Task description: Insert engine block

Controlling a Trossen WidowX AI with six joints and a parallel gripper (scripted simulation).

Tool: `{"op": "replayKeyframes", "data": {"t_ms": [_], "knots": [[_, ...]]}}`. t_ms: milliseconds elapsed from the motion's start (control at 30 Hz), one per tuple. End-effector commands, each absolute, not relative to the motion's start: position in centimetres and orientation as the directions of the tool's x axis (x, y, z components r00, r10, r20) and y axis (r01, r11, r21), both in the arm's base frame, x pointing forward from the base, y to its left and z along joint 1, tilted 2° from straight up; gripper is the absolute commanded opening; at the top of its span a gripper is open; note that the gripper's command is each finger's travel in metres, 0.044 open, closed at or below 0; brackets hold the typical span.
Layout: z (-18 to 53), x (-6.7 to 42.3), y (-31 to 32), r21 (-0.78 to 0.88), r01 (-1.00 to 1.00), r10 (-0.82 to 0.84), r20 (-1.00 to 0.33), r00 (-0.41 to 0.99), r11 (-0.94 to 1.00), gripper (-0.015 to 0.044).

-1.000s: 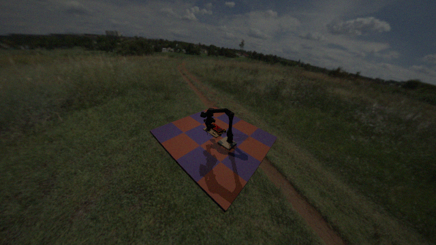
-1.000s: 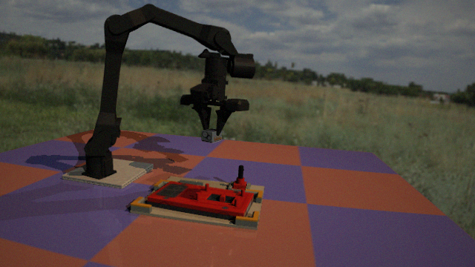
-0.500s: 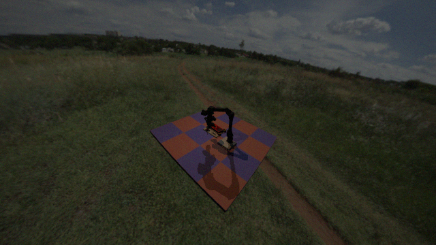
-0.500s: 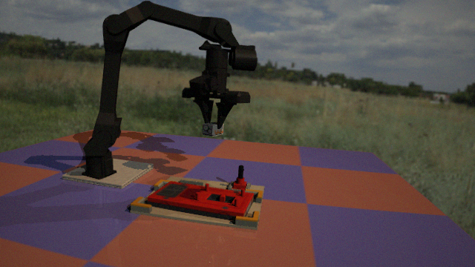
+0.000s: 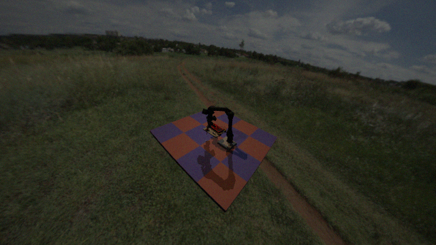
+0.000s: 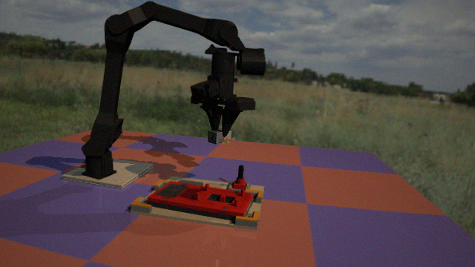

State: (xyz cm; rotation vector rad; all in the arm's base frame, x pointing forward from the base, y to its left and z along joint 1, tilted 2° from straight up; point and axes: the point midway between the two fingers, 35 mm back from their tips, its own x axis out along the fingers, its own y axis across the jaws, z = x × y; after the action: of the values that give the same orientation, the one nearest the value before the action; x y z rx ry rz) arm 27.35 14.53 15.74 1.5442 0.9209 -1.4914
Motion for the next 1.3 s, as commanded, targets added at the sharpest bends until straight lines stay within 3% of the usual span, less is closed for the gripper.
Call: {"op": "replayKeyframes", "data": {"t_ms": [0, 1267], "knots": [[15.4, 28.0, 13.8, 0.047, 0.877, -0.018, -0.999, 0.043, -0.477, 0.0000], [12.1, 33.7, 4.3, 0.045, 0.420, -0.026, -0.998, 0.051, -0.906, 0.0000]]}}
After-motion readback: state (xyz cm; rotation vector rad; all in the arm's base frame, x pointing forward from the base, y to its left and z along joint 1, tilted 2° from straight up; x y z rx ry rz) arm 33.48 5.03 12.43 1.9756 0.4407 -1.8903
